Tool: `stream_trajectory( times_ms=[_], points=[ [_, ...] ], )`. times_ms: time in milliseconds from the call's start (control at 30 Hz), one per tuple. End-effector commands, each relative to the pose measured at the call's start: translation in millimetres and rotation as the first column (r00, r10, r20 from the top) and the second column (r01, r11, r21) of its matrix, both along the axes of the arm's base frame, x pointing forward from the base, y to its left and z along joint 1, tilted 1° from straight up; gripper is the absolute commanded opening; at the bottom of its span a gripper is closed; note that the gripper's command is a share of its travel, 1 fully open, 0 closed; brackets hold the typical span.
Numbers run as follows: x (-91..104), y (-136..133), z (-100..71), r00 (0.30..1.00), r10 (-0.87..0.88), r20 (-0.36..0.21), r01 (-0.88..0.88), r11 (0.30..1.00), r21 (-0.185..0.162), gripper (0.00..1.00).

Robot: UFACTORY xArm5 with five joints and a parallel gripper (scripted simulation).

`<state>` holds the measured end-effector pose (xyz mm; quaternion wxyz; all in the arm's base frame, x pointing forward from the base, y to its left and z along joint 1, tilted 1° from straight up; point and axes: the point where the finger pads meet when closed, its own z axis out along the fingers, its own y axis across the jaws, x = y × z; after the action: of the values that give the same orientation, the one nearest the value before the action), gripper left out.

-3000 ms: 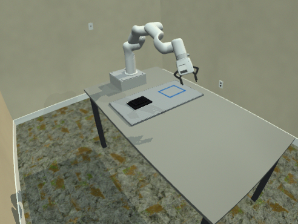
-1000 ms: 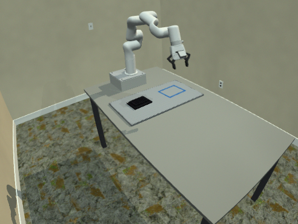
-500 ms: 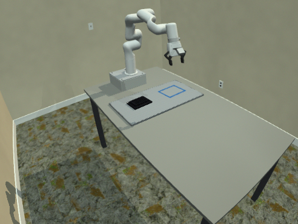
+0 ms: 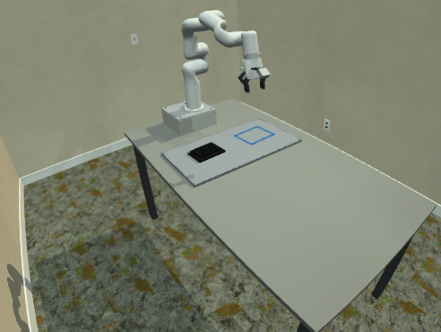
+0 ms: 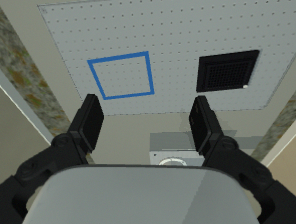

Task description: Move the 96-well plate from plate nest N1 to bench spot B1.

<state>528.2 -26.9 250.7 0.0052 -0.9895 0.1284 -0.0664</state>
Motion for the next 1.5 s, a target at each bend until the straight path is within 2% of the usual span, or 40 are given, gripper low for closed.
stream_trajectory(
  times_ms=[0, 67, 167, 300, 367, 467, 633, 867, 933, 1033, 1467],
  points=[
    [-21.4, 6, 4.1, 0.999, 0.033, -0.012, -0.033, 0.999, -0.002, 1.0],
    [-25.3, 7, 4.4, 0.999, 0.033, -0.012, -0.033, 0.999, -0.002, 1.0],
    [-40.0, 10, 4.6, 0.993, 0.107, -0.051, -0.107, 0.994, -0.005, 1.0],
    [-58.9, 14, 4.9, 0.993, 0.107, -0.051, -0.107, 0.994, -0.004, 1.0],
    [-58.9, 14, 4.9, 0.993, 0.107, -0.051, -0.107, 0.994, -0.004, 1.0],
    [-73.7, 17, 4.3, 0.979, 0.181, -0.091, -0.182, 0.983, -0.002, 1.0],
    [-93.0, 21, 3.7, 0.979, 0.181, -0.091, -0.182, 0.983, -0.002, 1.0],
    [-100.5, -2, -21.3, 0.994, -0.05, -0.095, 0.05, 0.999, 0.006, 1.0],
    [-100.5, -2, -21.3, 0.994, -0.05, -0.095, 0.05, 0.999, 0.006, 1.0],
    [-103.6, -12, -32.1, 0.984, -0.148, -0.098, 0.15, 0.989, 0.009, 1.0],
    [-116.4, -52, -75.0, 0.848, -0.518, -0.11, 0.523, 0.852, 0.016, 1.0]
  ],
)
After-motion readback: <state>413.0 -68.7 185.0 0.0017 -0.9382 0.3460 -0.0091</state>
